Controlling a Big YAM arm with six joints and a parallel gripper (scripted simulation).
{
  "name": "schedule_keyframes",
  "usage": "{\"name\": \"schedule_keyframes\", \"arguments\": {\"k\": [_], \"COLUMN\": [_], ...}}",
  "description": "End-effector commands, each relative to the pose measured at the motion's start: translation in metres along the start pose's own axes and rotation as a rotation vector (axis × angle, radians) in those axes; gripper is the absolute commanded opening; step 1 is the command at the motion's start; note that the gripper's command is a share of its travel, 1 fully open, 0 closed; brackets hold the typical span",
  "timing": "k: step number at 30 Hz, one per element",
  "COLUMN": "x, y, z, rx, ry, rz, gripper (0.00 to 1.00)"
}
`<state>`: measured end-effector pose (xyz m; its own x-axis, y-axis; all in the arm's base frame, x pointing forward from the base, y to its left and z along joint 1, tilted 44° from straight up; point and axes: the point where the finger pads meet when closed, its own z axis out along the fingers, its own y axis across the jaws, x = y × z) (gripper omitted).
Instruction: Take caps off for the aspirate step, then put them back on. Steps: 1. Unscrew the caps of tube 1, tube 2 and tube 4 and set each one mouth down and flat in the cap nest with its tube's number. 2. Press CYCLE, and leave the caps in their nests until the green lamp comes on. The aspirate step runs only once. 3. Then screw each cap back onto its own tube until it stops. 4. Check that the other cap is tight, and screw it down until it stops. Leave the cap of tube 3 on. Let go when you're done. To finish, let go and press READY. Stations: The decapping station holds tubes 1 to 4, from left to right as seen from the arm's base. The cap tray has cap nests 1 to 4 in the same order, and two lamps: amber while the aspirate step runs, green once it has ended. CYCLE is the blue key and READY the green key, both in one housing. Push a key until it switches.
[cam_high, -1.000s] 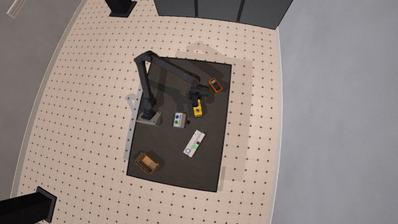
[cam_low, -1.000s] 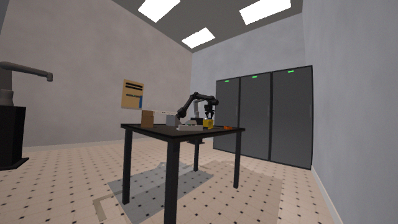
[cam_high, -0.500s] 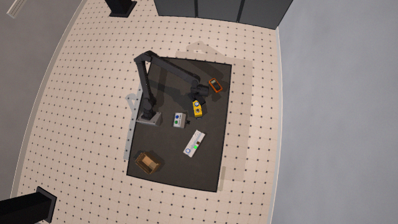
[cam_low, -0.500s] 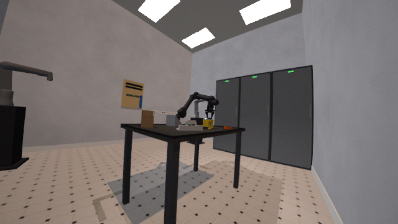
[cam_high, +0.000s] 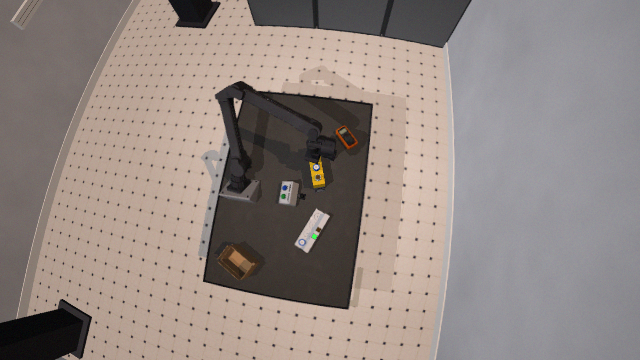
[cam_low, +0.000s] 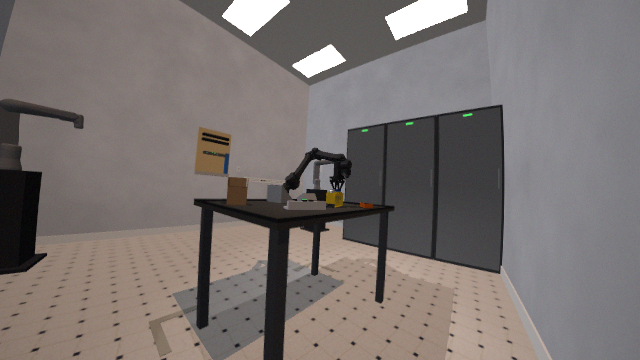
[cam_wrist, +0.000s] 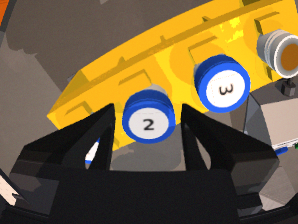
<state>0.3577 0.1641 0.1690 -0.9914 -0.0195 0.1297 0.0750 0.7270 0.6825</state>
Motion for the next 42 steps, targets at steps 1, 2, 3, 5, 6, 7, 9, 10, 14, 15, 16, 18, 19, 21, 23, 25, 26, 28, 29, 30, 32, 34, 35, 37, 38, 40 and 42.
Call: {"name": "schedule_keyframes", "arguments": {"k": [1,2,3,5,6,7,9,10,14,15,16,18,19,21,23,25,26,28,29,30,32,34,35,37,38,40,42], "x": [0.0011,0.0011,0.0021,0.0036,0.0045,0.0039,0.0035,0.0040,0.0041,0.0041,0.0045,0.0045,0.0045,0.0051,0.0057,0.0034,0.0029,0.0033,0.0032,0.0032,0.0033,-0.0022,-0.0022,-0.0022,-0.0022,-0.0022,-0.0022], "y": [0.0079,0.0079,0.0075,0.0072,0.0068,0.0079,0.0091,0.0090,0.0098,0.0099,0.0097,0.0092,0.0092,0.0086,0.0083,0.0101,0.0105,0.0100,0.0099,0.0099,0.0096,0.0072,0.0072,0.0072,0.0072,0.0072,0.0072], "z": [0.0039,0.0039,0.0042,0.0042,0.0044,0.0034,0.0023,0.0023,0.0016,0.0014,0.0017,0.0020,0.0020,0.0026,0.0028,0.0014,0.0011,0.0014,0.0015,0.0014,0.0016,-0.0044,-0.0044,-0.0044,-0.0044,-0.0044,-0.0044], "rx": [-0.005,-0.005,-0.007,-0.008,-0.008,-0.009,-0.009,-0.009,-0.010,-0.011,-0.011,-0.013,-0.013,-0.014,-0.015,-0.015,-0.014,-0.014,-0.013,-0.013,-0.013,-0.001,-0.001,-0.001,-0.001,-0.001,-0.001], "ry": [0.026,0.026,0.026,0.026,0.025,0.024,0.020,0.018,0.015,0.017,0.014,0.018,0.018,0.017,0.017,0.015,0.014,0.015,0.015,0.015,0.016,-0.008,-0.008,-0.008,-0.008,-0.008,-0.008], "rz": [-0.224,-0.224,-0.307,-0.390,-0.458,-0.475,-0.562,-0.621,-0.784,-0.814,-0.866,-0.896,-0.896,-1.044,-1.125,-1.195,-1.195,-1.195,-1.195,-1.195,-1.194,-1.184,-1.184,-1.184,-1.184,-1.184,-1.184], "gripper": [0.49,0.49,0.49,0.49,0.49,0.49,0.49,0.49,0.49,0.49,0.49,0.49,0.49,0.49,0.49,0.49,0.49,0.49,0.49,0.49,0.49,0.00,0.00,0.00,0.00,0.00,0.00]}}
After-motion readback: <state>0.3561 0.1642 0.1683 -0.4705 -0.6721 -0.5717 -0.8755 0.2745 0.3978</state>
